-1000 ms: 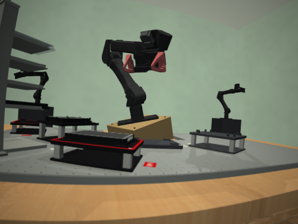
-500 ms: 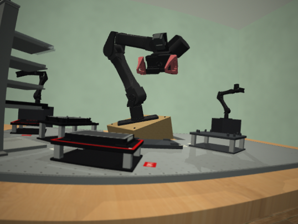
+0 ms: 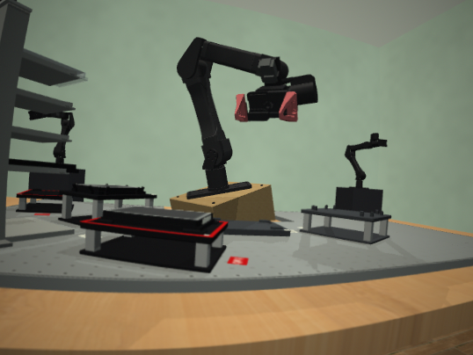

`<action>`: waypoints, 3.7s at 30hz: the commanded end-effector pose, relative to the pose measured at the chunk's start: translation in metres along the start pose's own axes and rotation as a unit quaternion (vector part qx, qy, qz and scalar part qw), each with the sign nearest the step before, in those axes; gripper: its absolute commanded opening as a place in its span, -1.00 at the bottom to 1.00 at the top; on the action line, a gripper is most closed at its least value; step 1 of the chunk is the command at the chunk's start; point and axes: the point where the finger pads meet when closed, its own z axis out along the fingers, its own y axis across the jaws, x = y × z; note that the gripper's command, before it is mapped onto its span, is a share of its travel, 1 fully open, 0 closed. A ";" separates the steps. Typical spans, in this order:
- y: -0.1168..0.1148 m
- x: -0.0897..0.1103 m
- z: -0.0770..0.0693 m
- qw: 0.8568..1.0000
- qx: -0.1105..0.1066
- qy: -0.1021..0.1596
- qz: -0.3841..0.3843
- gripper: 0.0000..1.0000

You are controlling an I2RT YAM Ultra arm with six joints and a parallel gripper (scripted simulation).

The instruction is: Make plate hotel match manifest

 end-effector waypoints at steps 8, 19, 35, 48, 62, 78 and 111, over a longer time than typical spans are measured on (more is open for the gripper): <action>-0.005 0.012 0.008 1.000 0.005 -0.008 0.013 1.00; -0.005 0.012 0.008 1.000 0.005 -0.008 0.013 1.00; -0.005 0.012 0.008 1.000 0.005 -0.008 0.013 1.00; -0.011 -0.008 0.002 1.000 0.005 -0.008 0.012 1.00; -0.040 -0.022 0.025 1.000 0.005 -0.008 0.013 1.00; -0.079 -0.035 0.048 1.000 0.006 -0.009 0.013 1.00; -0.168 -0.055 0.081 1.000 0.006 -0.011 0.012 1.00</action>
